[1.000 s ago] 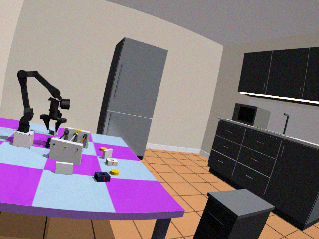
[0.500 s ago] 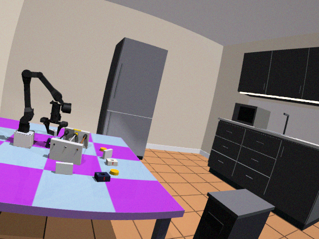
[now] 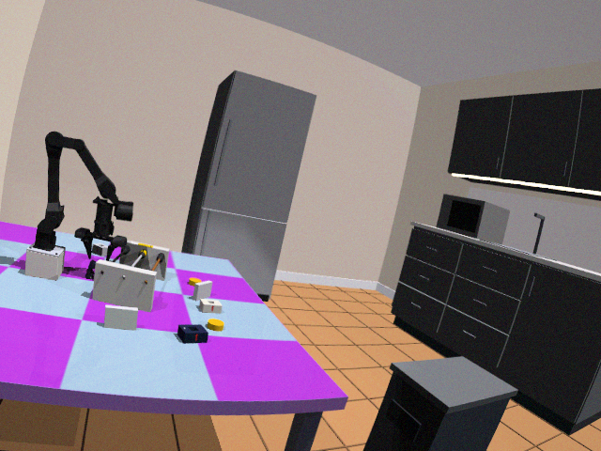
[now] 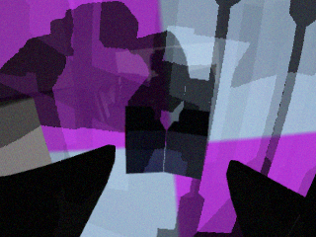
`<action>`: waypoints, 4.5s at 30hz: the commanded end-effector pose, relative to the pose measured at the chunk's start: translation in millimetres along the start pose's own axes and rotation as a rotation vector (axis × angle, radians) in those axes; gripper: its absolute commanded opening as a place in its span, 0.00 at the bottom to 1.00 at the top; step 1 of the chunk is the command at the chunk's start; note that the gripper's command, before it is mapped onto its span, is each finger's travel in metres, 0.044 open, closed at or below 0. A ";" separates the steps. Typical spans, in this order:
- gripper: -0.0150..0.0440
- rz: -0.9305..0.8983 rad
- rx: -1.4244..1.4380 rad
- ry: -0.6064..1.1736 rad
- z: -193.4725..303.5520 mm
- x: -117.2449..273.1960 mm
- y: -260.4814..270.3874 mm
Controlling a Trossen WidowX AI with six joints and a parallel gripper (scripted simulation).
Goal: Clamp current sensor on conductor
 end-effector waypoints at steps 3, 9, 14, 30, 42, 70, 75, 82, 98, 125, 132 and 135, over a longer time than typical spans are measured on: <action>0.80 -0.010 0.005 -0.003 0.0 -11.7 2.6; 0.79 -0.003 0.000 0.001 0.3 -11.7 1.9; 0.73 -0.003 0.000 0.001 0.3 -11.7 1.9; 0.42 -0.003 0.000 0.000 -0.2 -3.9 -0.5; 0.25 -0.005 0.003 -0.002 -2.0 55.0 -10.6; 0.25 -0.007 -0.373 -0.002 -0.6 114.8 -29.4; 0.25 -0.007 -0.555 -0.002 -0.4 115.5 -36.8; 0.25 -0.006 -0.809 -0.001 0.1 116.1 -47.3; 0.25 -0.004 -1.391 0.000 2.0 116.1 -71.3; 0.25 -0.002 -2.372 -0.002 7.8 111.4 -111.8; 0.25 -0.002 -2.627 -0.003 9.8 109.2 -122.2; 0.25 -0.002 -2.736 -0.003 10.8 108.2 -126.7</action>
Point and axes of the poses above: the point midway between the two fingers, 35 mm back from their tips, its own x axis back along the fingers, its own y axis across the jaws, z = x × y, the point moved 7 cm from there along x, back along the fingers, and after that the axes turned 6 degrees about x, right-handed, at the moved point
